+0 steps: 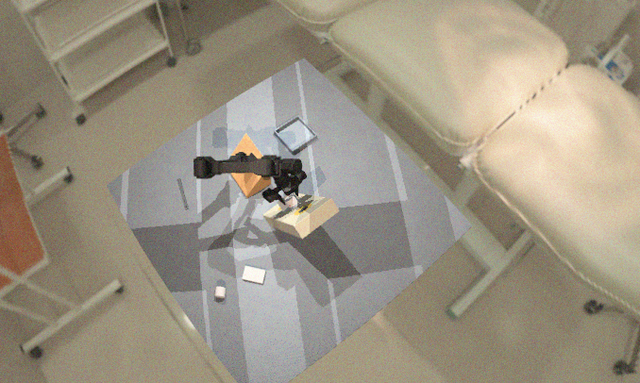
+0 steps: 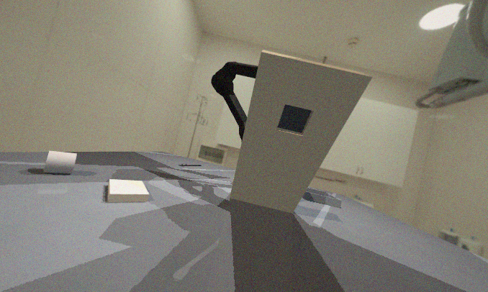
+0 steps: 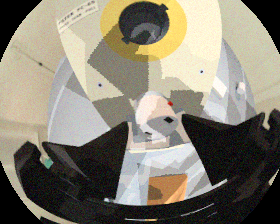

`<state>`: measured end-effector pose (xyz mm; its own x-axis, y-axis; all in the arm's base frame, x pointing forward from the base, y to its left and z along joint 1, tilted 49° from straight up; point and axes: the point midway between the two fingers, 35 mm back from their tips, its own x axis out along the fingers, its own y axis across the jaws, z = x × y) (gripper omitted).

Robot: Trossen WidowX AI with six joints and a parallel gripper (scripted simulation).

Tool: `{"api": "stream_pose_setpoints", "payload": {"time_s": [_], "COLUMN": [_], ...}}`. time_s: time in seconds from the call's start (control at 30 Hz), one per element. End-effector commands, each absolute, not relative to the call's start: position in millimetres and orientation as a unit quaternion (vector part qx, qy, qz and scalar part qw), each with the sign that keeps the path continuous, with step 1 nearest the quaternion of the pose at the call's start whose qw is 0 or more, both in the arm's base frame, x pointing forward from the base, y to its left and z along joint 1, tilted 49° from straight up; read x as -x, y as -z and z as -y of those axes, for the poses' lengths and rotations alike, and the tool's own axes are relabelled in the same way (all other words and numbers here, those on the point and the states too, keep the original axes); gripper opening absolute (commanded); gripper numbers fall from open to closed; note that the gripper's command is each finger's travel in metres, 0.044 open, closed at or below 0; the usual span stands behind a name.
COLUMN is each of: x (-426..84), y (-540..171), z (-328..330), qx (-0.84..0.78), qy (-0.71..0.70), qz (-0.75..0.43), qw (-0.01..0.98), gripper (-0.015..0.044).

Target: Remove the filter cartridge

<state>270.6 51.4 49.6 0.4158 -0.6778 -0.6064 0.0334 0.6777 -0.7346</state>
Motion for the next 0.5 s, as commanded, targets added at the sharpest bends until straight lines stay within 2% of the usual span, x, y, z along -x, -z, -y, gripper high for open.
{"api": "stream_pose_setpoints", "payload": {"time_s": [0.0, 0.1, 0.13, 0.47], "x": [-272.1, -272.9, -272.5, -272.5], "y": [-46.0, -44.9, -46.7, -46.7], "z": [-45.6, -43.9, -46.9, -46.9], "qx": [0.334, 0.334, 0.330, 0.330], "qy": [0.231, 0.231, 0.231, 0.231], "qz": [-0.489, -0.489, -0.489, -0.489], "qw": [0.772, 0.772, 0.774, 0.774], "gripper": [0.0305, 0.0305, 0.0278, 0.0212]}}
